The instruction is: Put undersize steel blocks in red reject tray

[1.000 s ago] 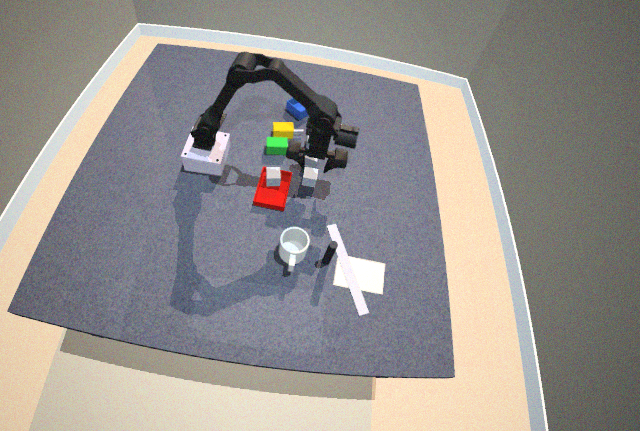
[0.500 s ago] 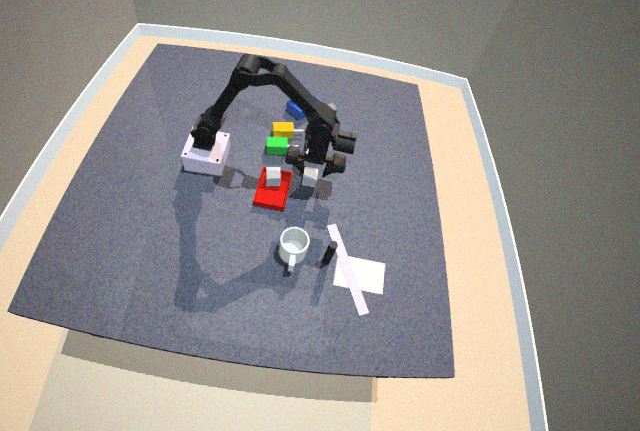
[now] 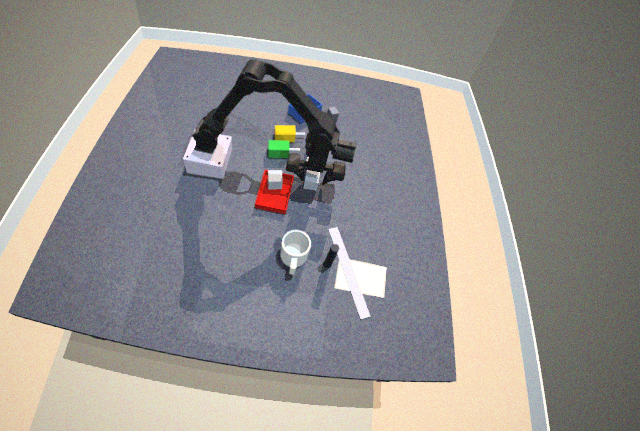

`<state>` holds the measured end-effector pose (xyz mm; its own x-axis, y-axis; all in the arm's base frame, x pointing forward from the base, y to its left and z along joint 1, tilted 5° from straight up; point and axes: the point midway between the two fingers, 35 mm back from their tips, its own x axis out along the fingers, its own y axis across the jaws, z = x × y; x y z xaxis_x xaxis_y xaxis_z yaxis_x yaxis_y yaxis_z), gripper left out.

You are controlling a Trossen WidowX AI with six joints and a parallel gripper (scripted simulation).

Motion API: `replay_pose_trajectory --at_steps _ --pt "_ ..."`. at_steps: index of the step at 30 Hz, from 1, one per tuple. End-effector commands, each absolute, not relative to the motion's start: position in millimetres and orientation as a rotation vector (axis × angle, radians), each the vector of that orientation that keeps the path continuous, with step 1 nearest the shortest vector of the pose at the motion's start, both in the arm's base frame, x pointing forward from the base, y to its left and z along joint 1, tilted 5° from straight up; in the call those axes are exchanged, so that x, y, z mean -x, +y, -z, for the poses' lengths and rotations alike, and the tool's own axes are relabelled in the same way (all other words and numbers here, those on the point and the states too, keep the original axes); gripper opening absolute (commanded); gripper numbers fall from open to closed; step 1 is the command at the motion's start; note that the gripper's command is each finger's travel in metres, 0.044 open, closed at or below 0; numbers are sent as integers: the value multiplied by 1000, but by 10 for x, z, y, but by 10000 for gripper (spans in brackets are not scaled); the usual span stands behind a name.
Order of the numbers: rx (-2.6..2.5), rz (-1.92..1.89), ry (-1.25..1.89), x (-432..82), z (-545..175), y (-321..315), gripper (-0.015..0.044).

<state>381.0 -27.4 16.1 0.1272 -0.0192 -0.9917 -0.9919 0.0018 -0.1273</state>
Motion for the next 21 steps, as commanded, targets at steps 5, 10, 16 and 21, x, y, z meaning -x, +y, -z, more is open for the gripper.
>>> replay_pose_trajectory --at_steps 5,10,16,21 --pt "1277 -1116 1141 -3773 -71 -279 325" --pt "1275 -1110 1135 -3794 -102 -274 299" --pt "1275 -1110 1135 -3794 -102 -274 220" --pt "1275 -1110 1135 -3794 -102 -274 186"
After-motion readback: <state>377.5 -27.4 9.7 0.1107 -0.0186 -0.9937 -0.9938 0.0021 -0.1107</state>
